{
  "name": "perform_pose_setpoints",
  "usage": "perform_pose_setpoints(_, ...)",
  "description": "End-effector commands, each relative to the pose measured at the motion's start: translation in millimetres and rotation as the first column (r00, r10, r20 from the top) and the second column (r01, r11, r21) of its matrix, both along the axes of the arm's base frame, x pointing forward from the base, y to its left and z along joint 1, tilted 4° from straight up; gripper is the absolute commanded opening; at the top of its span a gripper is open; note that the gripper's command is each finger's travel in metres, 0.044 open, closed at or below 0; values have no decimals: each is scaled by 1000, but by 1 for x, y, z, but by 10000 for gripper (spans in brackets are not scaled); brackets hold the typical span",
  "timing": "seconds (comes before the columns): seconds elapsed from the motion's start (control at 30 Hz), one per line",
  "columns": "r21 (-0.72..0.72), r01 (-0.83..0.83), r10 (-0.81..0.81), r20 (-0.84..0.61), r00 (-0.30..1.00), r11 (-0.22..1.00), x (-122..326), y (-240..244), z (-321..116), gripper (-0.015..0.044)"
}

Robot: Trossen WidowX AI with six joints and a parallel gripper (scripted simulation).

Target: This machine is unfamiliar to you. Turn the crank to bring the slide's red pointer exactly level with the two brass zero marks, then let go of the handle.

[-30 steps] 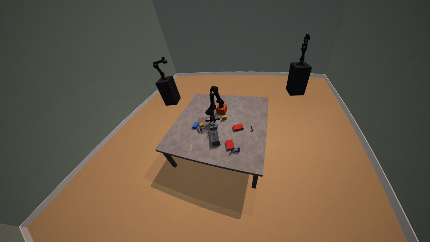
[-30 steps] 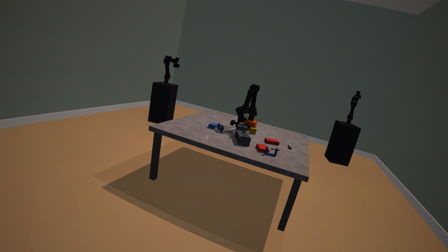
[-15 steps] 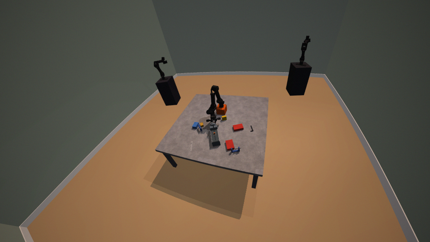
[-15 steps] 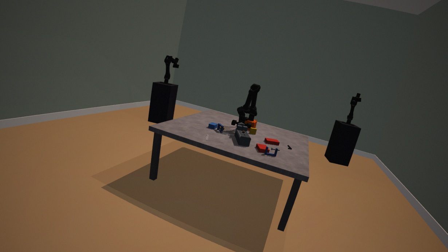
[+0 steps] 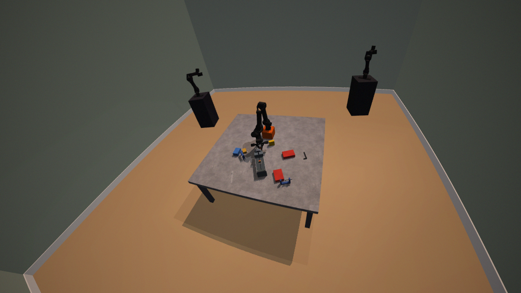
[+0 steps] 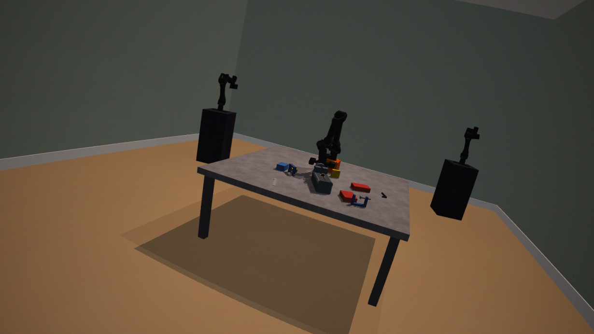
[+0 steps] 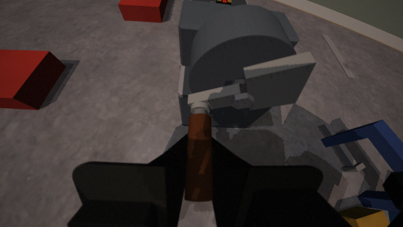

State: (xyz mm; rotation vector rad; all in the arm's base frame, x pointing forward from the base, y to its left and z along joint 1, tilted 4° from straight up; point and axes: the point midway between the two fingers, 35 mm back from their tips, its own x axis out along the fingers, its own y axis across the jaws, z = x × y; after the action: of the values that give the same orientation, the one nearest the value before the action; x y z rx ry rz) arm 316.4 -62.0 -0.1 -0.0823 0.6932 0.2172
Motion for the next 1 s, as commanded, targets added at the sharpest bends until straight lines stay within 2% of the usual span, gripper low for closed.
perform_pose_setpoints(0.0,7,-3,3,5,1000,1000,-1,1,3,0)
perform_pose_setpoints(0.83,1,-3,3,3,1000,1000,0,1,2,0)
perform_pose_setpoints(0.97,1,-3,3,3,1000,1000,0,1,2,105)
